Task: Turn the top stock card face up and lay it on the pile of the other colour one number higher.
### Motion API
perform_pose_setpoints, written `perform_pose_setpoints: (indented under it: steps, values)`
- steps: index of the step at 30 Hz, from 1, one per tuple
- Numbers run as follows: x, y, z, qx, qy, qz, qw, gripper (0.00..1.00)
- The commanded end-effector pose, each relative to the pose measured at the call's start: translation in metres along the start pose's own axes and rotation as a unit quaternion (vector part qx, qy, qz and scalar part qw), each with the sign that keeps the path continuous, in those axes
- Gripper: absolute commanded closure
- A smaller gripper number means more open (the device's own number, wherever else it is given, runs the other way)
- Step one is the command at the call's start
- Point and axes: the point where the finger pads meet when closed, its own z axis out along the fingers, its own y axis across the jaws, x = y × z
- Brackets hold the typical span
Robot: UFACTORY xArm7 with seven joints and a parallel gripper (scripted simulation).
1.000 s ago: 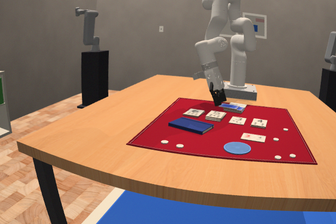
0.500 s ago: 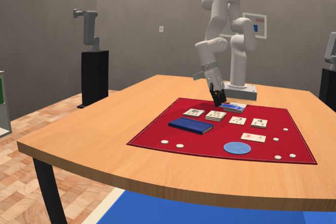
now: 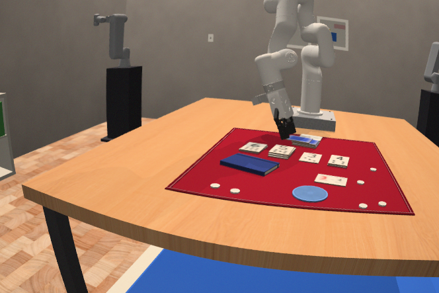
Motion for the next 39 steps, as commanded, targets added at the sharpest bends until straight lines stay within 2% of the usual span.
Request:
perform_pose_setpoints:
  steps: [1, 27, 28, 39]
  values:
    - [0.0006, -0.0013, 0.0006, 0.001, 0.000, -0.001, 1.000, 0.13]
    - [0.0015, -0.0013, 0.0029, 0.001, 0.000, -0.001, 1.000, 0.13]
    - [0.0015, -0.0013, 0.0029, 0.001, 0.000, -0.001, 1.000, 0.25]
    - [0.0015, -0.0013, 0.0029, 0.001, 0.000, -0.001, 1.000, 0.25]
